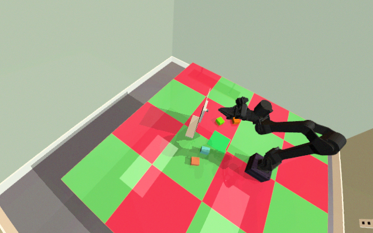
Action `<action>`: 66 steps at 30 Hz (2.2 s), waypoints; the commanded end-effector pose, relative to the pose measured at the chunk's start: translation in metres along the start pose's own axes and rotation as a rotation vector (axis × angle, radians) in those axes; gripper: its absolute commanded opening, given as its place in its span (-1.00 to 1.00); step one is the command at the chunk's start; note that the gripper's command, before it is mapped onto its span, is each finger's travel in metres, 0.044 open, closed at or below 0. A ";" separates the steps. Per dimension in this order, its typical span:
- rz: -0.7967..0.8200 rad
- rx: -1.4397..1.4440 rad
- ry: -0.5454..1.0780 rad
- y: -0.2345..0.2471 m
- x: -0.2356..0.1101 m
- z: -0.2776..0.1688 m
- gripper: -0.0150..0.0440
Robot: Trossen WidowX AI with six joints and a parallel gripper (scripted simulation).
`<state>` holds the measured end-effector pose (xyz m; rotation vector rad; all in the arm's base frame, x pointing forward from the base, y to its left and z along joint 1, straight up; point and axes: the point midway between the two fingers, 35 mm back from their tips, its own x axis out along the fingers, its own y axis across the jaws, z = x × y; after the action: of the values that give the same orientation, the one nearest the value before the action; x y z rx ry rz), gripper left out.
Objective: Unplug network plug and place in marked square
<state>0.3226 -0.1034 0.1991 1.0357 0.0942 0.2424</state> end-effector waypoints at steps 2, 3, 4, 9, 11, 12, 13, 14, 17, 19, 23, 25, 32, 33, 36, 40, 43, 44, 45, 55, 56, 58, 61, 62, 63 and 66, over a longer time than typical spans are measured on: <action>-0.002 0.180 0.037 -0.024 -0.021 -0.006 0.04; -0.001 0.209 0.042 -0.027 -0.024 -0.007 0.04; -0.001 0.238 0.047 -0.030 -0.028 -0.008 0.04; -0.003 0.383 0.074 -0.045 -0.048 -0.015 0.04; -0.004 0.442 0.085 -0.050 -0.056 -0.018 0.04; -0.004 0.471 0.090 -0.052 -0.060 -0.020 0.04; -0.005 0.495 0.095 -0.054 -0.063 -0.021 0.04; -0.005 0.510 0.097 -0.055 -0.065 -0.022 0.04; -0.006 0.515 0.098 -0.055 -0.066 -0.022 0.04; -0.006 0.515 0.098 -0.055 -0.066 -0.022 0.04; -0.005 0.515 0.098 -0.055 -0.065 -0.022 0.04; -0.005 0.514 0.098 -0.056 -0.060 -0.021 0.04; -0.002 0.513 0.097 -0.059 -0.028 -0.015 0.04; -0.001 0.513 0.097 -0.059 -0.023 -0.014 0.04; 0.000 0.513 0.097 -0.060 -0.009 -0.014 0.04; 0.000 0.513 0.097 -0.060 -0.006 -0.014 0.04; 0.001 0.511 0.097 -0.060 -0.005 -0.013 0.04; 0.001 0.510 0.097 -0.060 -0.004 -0.013 0.04; 0.001 0.509 0.098 -0.060 -0.003 -0.013 0.04; 0.003 0.503 0.099 -0.062 0.012 -0.010 0.04; 0.003 0.503 0.099 -0.062 0.014 -0.010 0.04; 0.003 0.504 0.099 -0.062 0.017 -0.009 0.04; 0.004 0.505 0.098 -0.063 0.021 -0.008 0.04; 0.004 0.505 0.098 -0.063 0.023 -0.008 0.04; 0.004 0.505 0.098 -0.063 0.025 -0.008 0.04; 0.004 0.506 0.098 -0.063 0.029 -0.007 0.04</action>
<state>0.3523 -0.1213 0.1441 1.5218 0.2493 0.2850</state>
